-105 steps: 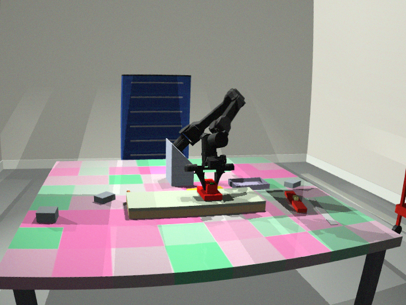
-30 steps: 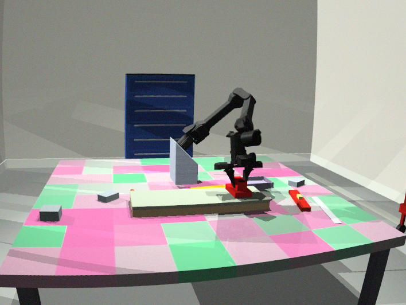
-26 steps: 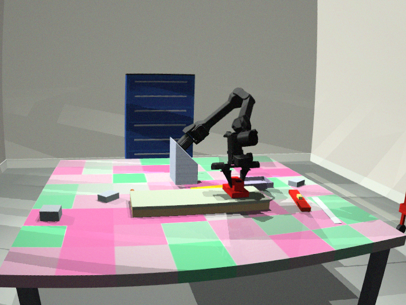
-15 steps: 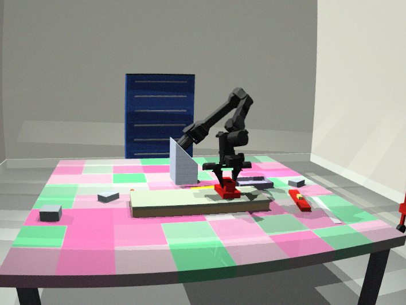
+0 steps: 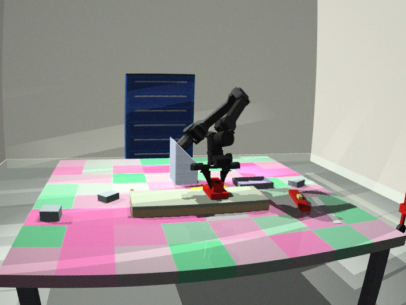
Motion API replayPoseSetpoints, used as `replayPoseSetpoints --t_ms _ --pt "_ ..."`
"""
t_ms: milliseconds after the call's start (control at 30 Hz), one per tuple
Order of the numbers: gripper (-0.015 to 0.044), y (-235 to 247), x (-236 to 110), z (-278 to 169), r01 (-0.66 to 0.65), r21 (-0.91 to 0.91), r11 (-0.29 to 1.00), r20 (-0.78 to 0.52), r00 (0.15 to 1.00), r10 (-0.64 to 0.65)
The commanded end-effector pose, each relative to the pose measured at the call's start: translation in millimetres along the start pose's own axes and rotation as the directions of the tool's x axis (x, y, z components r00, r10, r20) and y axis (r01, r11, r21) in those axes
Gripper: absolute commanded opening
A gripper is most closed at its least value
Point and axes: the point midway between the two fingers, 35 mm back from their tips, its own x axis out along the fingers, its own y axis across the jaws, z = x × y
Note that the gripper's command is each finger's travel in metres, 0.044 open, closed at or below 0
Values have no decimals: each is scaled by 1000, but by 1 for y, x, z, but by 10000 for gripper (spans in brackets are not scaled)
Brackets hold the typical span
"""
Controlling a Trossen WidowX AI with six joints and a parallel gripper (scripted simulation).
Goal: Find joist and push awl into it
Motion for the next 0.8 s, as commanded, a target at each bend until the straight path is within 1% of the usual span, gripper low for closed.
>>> replayPoseSetpoints --t_ms 0,767 --pt "0 -17 1 -1 1 2 1000 -2 1000 -1" --pt "0 -91 0 -1 5 1 1000 -1 1000 -5"
